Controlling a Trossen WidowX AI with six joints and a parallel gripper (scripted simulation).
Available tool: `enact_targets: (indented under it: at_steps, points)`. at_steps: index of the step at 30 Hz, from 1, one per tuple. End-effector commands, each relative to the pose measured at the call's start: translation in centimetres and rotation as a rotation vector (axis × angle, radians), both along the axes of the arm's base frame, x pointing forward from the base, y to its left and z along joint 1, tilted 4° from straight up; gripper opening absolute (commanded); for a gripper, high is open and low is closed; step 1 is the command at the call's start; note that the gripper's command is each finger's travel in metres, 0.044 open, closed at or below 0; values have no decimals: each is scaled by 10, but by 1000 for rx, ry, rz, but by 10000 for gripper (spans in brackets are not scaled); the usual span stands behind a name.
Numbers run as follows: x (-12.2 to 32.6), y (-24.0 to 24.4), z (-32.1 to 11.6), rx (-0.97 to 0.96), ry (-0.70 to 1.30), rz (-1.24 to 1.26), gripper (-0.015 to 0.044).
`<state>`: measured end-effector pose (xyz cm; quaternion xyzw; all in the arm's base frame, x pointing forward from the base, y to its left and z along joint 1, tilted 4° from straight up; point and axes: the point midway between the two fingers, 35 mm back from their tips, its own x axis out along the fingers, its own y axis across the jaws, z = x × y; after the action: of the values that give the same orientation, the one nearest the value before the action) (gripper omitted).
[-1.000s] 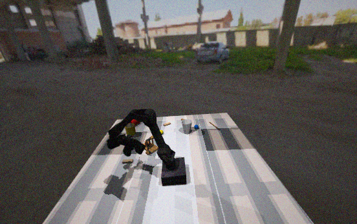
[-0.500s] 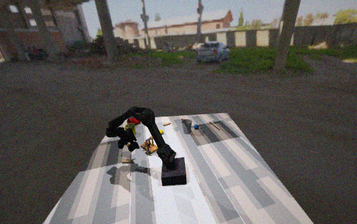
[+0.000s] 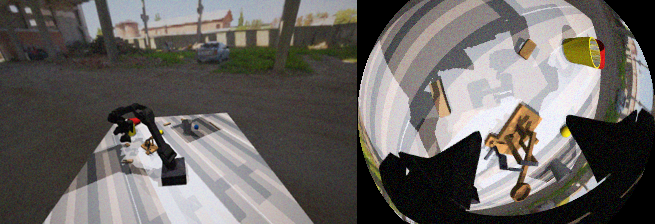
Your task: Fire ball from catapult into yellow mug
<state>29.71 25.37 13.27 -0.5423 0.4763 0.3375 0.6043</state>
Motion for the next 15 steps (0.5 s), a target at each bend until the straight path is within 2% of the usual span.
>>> enact_targets:
  at_steps: [1,15]
  points:
    - [20,5,10,88,-20,-71,440]
    - [104,5,61,435,-111,-327,440]
